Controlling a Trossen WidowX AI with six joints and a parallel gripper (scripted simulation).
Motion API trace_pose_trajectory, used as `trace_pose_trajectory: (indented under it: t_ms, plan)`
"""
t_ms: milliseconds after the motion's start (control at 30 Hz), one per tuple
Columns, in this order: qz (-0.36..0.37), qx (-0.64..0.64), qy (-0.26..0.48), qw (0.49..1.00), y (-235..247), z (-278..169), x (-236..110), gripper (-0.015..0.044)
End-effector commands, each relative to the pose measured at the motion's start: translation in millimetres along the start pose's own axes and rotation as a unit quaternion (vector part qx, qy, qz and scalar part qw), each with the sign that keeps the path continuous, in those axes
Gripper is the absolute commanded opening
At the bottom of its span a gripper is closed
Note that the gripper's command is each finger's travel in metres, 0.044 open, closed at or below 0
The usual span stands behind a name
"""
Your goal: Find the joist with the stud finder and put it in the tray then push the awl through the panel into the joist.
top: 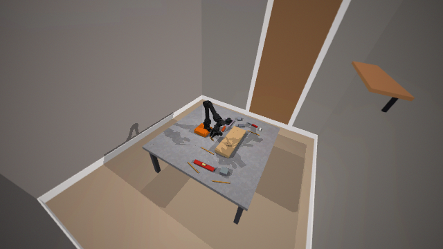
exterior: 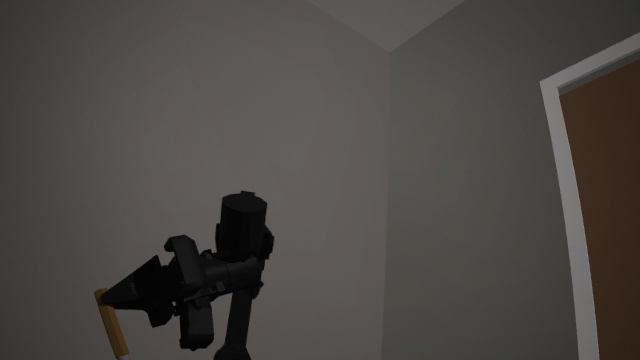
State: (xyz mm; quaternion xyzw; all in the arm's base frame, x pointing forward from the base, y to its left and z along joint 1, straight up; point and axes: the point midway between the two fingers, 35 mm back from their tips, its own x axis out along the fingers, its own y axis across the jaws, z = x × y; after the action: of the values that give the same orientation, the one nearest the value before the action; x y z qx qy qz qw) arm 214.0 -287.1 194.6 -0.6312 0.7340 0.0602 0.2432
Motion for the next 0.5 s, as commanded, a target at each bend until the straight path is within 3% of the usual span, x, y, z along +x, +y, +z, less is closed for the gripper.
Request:
trace_pose_trajectory:
  t_ms: [0, 267, 467]
  plan:
    - [-0.012, -0.042, 0.047, 0.998, -5.8, -6.8, -14.3, 0.0000]
    - [-0.016, -0.107, 0.127, 0.986, -13.6, -17.9, -44.9, 0.0000]
    - [-0.014, -0.086, 0.090, 0.992, -28.6, -0.4, -38.8, 0.0000]
